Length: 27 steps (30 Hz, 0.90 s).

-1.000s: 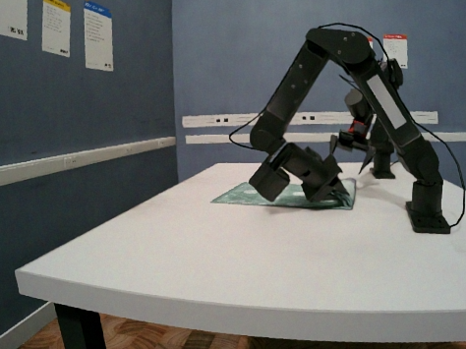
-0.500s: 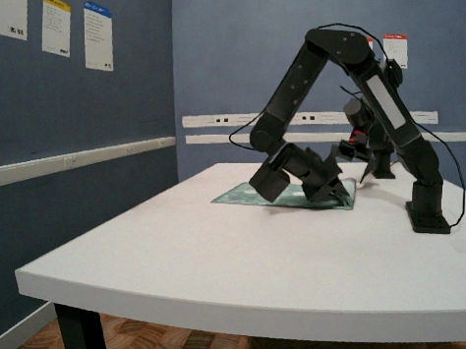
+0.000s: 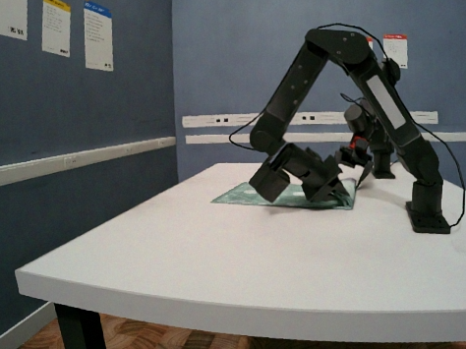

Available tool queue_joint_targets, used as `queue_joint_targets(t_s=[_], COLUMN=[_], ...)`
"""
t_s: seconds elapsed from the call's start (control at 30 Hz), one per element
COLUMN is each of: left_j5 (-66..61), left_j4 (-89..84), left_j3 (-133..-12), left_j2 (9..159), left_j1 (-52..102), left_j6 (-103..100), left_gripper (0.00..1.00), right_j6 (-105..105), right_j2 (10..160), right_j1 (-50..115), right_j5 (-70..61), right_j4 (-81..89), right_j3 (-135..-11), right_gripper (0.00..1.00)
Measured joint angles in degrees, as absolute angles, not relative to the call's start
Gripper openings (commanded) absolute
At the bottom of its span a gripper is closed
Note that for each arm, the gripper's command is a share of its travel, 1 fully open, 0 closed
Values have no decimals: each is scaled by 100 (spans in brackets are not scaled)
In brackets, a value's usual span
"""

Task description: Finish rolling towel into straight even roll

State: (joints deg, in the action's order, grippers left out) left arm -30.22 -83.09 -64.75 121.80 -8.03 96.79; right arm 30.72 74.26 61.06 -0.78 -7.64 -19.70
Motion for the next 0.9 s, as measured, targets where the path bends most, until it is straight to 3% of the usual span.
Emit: queue_joint_targets(t_s=[0.2,0.37,0.9], left_j5=[-3022,-3022,-3022], left_j4=[-8309,-8309,-8309], left_j3=[-6475,-6475,-6475], left_j2=[12180,12180,12180], left_j1=[-803,-803,-803], left_j6=[9679,9677,9677], left_gripper=[13,13,13], right_j6=[3072,3072,3072], right_j2=[7426,7426,7426], right_j1=[6108,6106,6108], right_j5=[-78,-78,-78], right_j4=[-816,-821,-840], right_j3=[-1970,-1970,-1970], right_gripper=[43,31,17])
